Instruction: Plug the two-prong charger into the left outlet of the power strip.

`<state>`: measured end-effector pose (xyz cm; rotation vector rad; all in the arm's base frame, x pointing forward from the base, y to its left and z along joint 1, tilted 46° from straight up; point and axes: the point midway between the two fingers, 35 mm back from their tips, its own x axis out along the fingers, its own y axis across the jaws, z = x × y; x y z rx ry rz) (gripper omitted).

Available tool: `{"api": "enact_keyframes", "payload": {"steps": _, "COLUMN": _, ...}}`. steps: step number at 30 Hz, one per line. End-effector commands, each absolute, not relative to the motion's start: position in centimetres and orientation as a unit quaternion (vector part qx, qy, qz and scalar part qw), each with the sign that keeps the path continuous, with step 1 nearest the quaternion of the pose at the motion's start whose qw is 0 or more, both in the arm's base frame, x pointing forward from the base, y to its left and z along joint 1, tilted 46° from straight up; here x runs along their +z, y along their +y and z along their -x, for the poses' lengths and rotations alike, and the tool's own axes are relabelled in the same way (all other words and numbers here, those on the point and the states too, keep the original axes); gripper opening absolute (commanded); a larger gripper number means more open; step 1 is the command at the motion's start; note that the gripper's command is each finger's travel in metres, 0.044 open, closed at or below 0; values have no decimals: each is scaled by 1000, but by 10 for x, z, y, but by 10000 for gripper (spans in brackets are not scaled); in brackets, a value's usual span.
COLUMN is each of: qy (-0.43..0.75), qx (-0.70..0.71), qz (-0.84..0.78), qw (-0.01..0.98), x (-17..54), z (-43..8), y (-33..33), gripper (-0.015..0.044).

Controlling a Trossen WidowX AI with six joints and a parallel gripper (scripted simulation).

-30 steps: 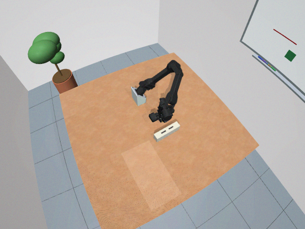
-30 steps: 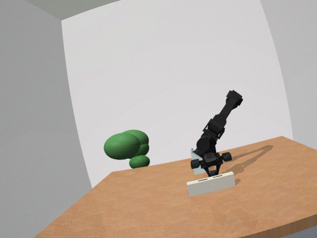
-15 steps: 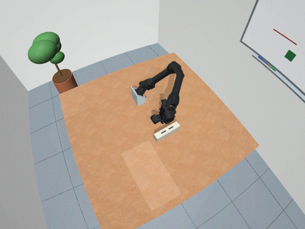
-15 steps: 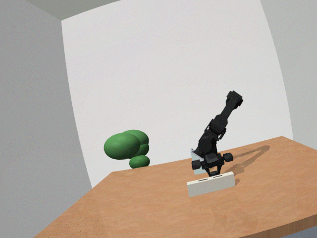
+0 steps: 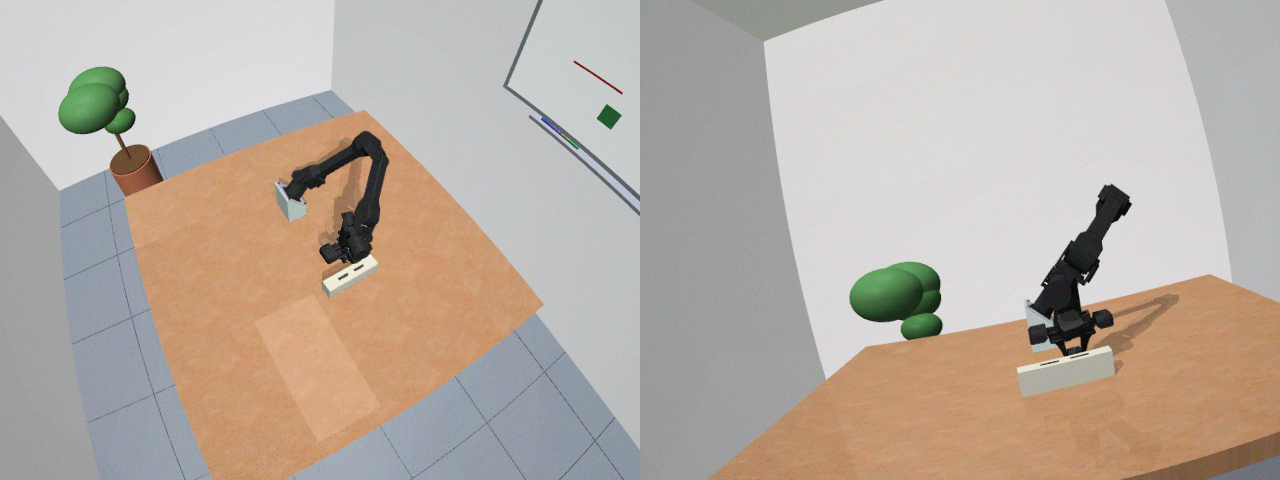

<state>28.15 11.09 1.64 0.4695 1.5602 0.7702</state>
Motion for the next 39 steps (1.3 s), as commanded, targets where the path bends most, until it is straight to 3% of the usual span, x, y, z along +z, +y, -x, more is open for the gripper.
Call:
{"api": "enact_keyframes", "payload": {"steps": 1, "qy": 678, "qx": 336, "qz": -205, "qw": 620, "x": 17, "z": -286, "y": 113, "gripper": 0}}
{"api": "enact_keyframes", "payload": {"steps": 39, "qy": 677, "qx": 339, "qz": -203, "qw": 621, "x": 18, "z": -296, "y": 116, "gripper": 0}}
